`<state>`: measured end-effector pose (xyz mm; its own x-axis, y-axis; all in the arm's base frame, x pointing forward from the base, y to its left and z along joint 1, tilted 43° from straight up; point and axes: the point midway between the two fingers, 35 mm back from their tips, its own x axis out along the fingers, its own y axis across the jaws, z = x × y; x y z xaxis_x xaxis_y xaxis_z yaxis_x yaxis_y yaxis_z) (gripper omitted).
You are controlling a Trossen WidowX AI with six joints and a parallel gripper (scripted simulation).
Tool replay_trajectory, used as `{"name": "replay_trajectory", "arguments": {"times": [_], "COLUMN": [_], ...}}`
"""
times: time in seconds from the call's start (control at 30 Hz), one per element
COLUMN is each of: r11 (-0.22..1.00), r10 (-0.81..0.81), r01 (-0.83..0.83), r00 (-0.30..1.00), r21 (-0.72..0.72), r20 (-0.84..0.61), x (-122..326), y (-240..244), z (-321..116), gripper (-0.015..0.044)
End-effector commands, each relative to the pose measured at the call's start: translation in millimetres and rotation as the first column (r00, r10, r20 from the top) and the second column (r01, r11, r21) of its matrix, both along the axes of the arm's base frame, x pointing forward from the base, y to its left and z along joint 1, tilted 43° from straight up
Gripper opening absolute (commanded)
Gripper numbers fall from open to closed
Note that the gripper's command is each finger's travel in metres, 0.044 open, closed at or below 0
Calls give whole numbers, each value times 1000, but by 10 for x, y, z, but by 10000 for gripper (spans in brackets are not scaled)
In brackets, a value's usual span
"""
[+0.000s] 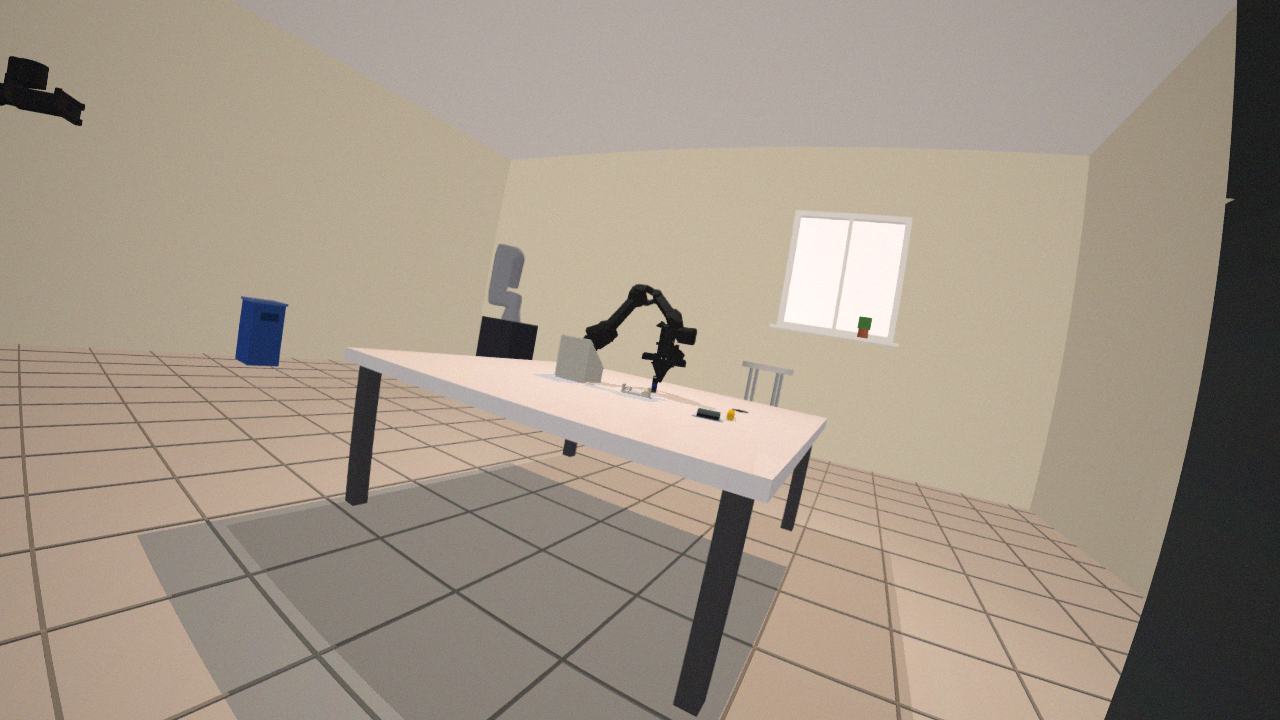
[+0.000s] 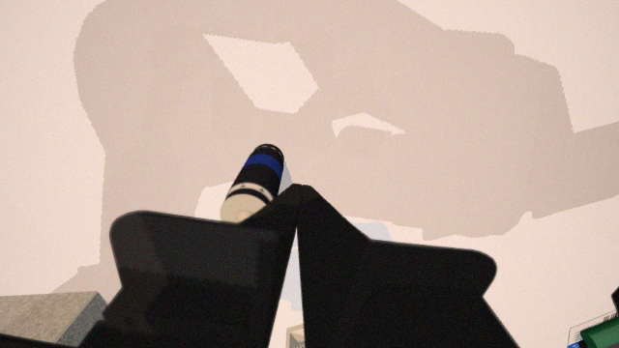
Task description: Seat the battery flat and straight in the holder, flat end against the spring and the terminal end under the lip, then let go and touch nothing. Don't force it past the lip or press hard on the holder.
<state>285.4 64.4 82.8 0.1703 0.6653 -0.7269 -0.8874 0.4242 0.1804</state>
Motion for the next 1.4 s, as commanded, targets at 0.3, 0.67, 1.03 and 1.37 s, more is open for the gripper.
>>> {"name": "replay_trajectory", "arguments": {"times": [0.3,0.67,1.03,1.37], "r11": [1000,1000,1000,1000], "r10": [1,1,1,1], "r01": [-1,-1,-1,-1], "r00": [1000,1000,1000,1000], "r21": [5,6,-2,3], "r20": [-5,-6,-7,-8], "x": [-197,-356,-441,-535], "y": [102,171,-188,-348], "z": [33,51,417,628], "gripper": [0,0,0,0]}}
